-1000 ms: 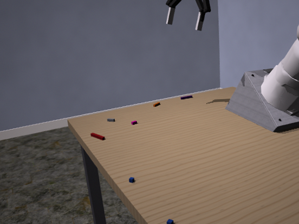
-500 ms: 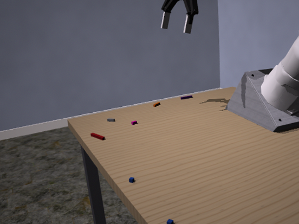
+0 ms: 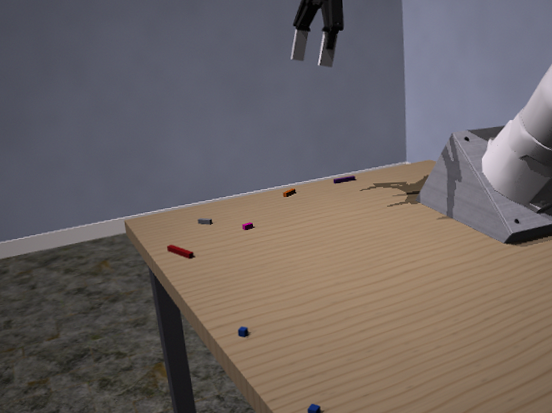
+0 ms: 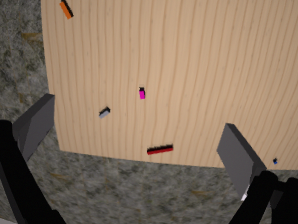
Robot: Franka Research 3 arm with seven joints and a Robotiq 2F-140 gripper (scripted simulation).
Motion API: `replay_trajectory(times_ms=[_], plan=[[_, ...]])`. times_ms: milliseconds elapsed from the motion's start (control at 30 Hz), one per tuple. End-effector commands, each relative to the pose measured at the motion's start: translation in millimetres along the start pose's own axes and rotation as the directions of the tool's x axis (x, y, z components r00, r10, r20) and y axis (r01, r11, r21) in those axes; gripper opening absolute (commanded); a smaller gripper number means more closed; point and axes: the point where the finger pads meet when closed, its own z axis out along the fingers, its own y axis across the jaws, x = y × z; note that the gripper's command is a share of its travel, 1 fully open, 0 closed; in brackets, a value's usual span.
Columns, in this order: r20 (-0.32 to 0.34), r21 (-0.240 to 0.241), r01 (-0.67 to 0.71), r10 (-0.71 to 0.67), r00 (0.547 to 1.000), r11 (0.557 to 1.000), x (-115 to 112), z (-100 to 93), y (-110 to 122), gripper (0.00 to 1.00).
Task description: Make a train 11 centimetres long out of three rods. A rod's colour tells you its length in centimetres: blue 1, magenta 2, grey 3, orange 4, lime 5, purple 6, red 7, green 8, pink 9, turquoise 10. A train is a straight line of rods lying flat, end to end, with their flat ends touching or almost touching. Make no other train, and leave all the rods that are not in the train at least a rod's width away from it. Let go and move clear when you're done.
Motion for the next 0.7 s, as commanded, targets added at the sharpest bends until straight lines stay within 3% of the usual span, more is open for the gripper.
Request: replay_trajectory(times_ms=[0, 367, 533, 667], plan=[[-0.009, -0.004, -0.166, 0.166, 0.986, 0.986, -6.8, 5.5, -3.0, 1.0], [-0.018, -0.006, -0.275, 0.275, 0.961, 0.961, -17.5, 16.4, -8.4, 1.0], [-0.029, -0.005, -0.385, 0.384, 0.923, 0.923, -28.2, 28.4, -13.7, 1.0], [-0.029, -0.005, -0.385, 0.385, 0.922, 0.923, -28.3, 28.5, -13.7, 1.0]])
